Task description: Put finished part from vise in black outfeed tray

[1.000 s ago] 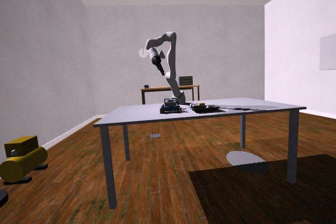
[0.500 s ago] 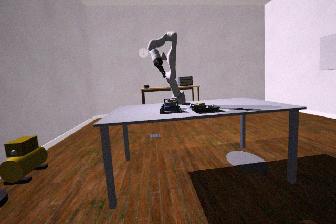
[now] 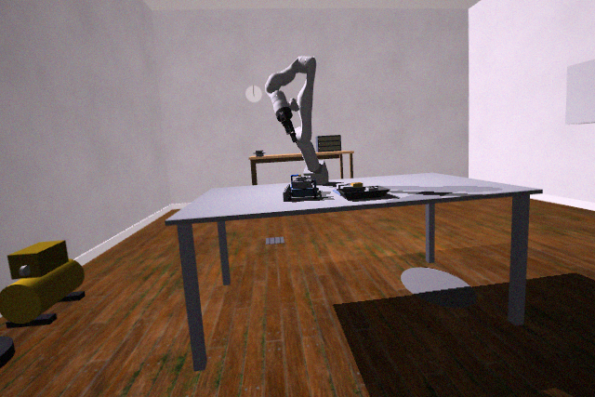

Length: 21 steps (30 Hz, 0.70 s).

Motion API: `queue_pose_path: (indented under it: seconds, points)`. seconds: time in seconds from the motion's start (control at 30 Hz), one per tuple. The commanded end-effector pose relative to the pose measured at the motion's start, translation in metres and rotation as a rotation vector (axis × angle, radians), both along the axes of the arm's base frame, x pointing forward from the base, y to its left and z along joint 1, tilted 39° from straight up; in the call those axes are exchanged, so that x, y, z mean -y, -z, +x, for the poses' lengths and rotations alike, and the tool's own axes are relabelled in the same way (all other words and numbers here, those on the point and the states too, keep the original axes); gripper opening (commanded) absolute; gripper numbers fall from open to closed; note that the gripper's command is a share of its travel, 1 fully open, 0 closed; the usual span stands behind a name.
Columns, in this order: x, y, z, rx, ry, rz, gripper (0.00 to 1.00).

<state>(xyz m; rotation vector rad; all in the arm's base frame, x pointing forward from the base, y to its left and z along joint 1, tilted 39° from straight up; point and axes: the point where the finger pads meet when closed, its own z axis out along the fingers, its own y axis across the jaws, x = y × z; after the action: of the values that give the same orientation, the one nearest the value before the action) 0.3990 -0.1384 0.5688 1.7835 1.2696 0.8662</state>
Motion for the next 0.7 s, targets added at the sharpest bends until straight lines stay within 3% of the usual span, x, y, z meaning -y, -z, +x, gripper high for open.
queue_pose_path:
  seconds: [0.0, 0.03, 0.23, 0.27, 0.57, 0.6, 0.67]
  points:
    - [-0.001, -0.001, 0.000, 0.002, 0.000, -0.003, 1.00]
    - [-0.003, 0.018, -0.004, -0.037, 0.015, -0.012, 1.00]
    - [-0.003, 0.018, -0.004, -0.037, 0.015, -0.012, 1.00]
    - [-0.005, 0.037, -0.008, -0.074, 0.028, -0.022, 1.00]
    - [-0.005, 0.037, -0.008, -0.074, 0.028, -0.022, 1.00]
    - [-0.007, 0.055, -0.013, -0.111, 0.041, -0.032, 1.00]
    - [-0.007, 0.055, -0.013, -0.111, 0.041, -0.032, 1.00]
